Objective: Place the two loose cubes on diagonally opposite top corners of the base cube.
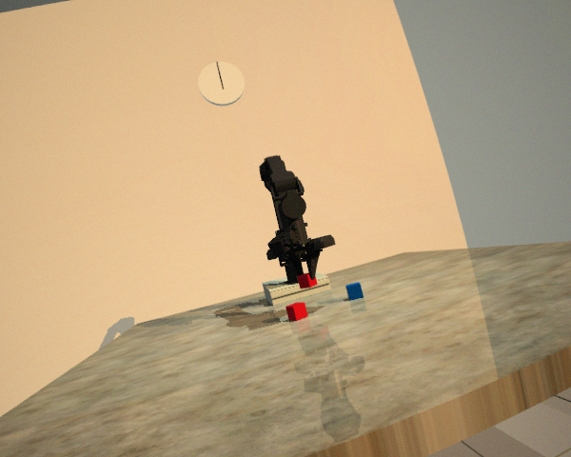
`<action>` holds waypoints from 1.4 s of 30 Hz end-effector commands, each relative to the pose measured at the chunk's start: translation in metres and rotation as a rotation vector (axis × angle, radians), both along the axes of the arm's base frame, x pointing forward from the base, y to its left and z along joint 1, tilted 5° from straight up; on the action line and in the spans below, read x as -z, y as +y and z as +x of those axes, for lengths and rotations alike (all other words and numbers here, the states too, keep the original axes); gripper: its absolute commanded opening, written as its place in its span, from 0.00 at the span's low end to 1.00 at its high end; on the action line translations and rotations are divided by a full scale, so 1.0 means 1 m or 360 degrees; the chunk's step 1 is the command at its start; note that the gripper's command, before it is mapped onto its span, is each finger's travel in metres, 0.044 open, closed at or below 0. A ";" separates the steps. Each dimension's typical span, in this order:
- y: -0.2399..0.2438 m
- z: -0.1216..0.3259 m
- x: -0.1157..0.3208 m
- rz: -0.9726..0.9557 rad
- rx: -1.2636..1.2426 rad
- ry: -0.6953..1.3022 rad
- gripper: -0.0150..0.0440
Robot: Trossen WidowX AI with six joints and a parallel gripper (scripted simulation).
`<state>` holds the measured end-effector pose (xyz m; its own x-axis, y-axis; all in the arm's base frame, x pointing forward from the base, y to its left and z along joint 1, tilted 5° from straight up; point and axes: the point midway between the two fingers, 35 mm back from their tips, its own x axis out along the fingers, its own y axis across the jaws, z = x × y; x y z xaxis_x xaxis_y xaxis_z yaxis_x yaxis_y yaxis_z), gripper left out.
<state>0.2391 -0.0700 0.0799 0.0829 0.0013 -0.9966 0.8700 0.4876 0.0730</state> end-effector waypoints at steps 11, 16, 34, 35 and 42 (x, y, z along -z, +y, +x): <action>0.001 -0.007 -0.046 -0.0015 -0.0003 -0.0024 0.43; 0.001 -0.009 -0.054 -0.0015 -0.0003 -0.0023 0.43; 0.037 0.020 -0.041 -0.0001 0.0094 -0.0024 0.43; 0.039 0.021 -0.040 -0.0001 0.0100 -0.0025 0.43; 0.057 0.031 -0.034 0.0005 0.0141 -0.0026 0.43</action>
<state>0.2653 -0.0179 0.1157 0.0975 0.0015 -0.9952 0.9035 0.4193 0.0892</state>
